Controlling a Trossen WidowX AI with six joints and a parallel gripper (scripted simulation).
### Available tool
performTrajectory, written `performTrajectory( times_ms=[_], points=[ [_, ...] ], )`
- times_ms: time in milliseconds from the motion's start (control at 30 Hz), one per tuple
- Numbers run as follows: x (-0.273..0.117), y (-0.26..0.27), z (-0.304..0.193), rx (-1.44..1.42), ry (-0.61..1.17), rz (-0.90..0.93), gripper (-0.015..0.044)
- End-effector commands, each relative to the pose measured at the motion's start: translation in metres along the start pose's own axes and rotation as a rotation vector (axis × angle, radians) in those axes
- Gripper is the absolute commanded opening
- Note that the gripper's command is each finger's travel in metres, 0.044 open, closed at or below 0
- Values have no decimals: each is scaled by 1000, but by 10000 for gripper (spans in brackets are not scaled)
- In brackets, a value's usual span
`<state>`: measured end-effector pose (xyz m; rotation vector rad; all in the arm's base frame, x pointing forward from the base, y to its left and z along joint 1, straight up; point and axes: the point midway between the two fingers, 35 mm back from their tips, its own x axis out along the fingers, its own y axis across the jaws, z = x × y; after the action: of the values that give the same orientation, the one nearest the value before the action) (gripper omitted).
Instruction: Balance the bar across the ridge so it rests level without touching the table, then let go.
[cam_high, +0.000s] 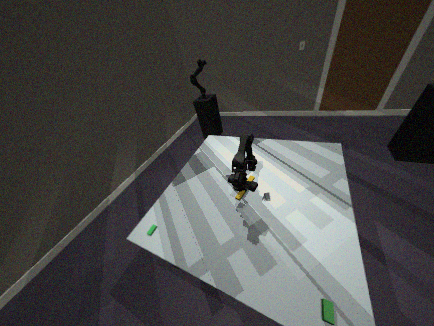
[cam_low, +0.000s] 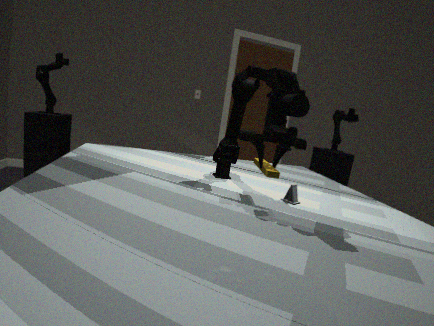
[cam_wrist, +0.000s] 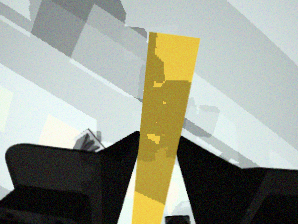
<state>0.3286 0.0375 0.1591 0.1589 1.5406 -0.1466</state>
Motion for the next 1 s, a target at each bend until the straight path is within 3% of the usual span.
performTrajectory(
  times_ms=[0, 967],
  points=[
    [-1, 16, -5, -93, -3, 0, 0],
    [-3, 117, -52, -597, -1, 8, 0]
  ],
)
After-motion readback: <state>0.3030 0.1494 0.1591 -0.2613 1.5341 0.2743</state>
